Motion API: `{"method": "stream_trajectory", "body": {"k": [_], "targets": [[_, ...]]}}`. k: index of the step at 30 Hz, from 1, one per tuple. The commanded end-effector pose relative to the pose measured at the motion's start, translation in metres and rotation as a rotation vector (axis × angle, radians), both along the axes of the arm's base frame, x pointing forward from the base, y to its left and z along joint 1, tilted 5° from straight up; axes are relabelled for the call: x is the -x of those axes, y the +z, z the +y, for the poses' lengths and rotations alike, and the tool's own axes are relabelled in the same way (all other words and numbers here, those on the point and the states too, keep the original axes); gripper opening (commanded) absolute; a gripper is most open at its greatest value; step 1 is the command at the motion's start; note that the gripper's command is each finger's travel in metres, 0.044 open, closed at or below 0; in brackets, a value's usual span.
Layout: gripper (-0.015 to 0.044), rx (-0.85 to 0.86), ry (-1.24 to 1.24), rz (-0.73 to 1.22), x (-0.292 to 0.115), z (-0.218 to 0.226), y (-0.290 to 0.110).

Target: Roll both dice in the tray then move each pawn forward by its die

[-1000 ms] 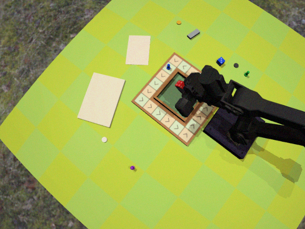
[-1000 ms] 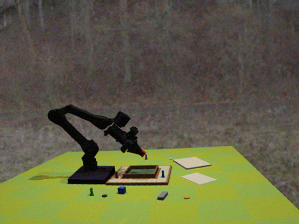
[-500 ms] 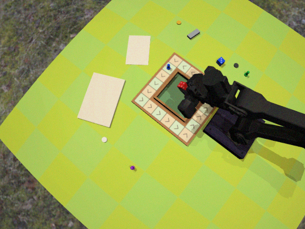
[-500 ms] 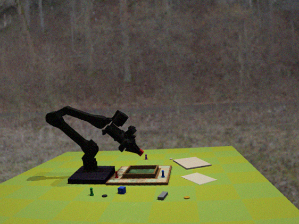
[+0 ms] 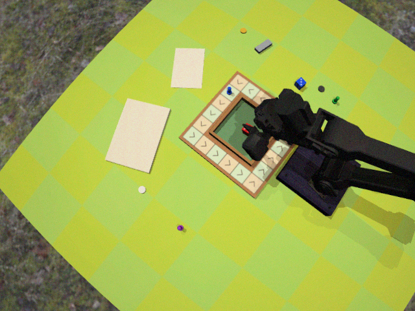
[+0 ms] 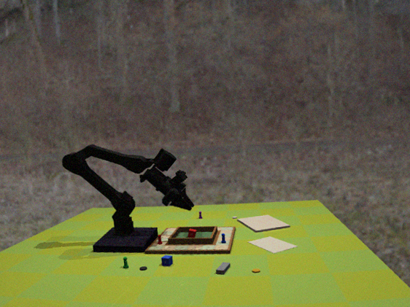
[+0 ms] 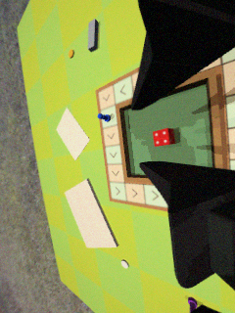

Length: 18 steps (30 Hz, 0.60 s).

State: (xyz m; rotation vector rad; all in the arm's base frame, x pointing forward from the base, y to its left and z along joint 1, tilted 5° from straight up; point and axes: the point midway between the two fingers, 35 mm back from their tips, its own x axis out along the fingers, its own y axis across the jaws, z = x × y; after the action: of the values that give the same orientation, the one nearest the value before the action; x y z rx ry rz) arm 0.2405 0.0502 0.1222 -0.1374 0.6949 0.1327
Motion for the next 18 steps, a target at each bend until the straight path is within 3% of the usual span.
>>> {"method": "stream_trajectory", "body": {"k": [1,4,7,18], "targets": [[0.0368,-0.006,-0.005,-0.019,0.0,0.002,0.03],[0.044,-0.006,-0.005,-0.019,0.0,0.002,0.032],[0.044,0.001,-0.007,0.015,-0.001,0.002,0.031],[0.044,0.098,-0.047,0.56,-0.018,0.003,0.006]]}}
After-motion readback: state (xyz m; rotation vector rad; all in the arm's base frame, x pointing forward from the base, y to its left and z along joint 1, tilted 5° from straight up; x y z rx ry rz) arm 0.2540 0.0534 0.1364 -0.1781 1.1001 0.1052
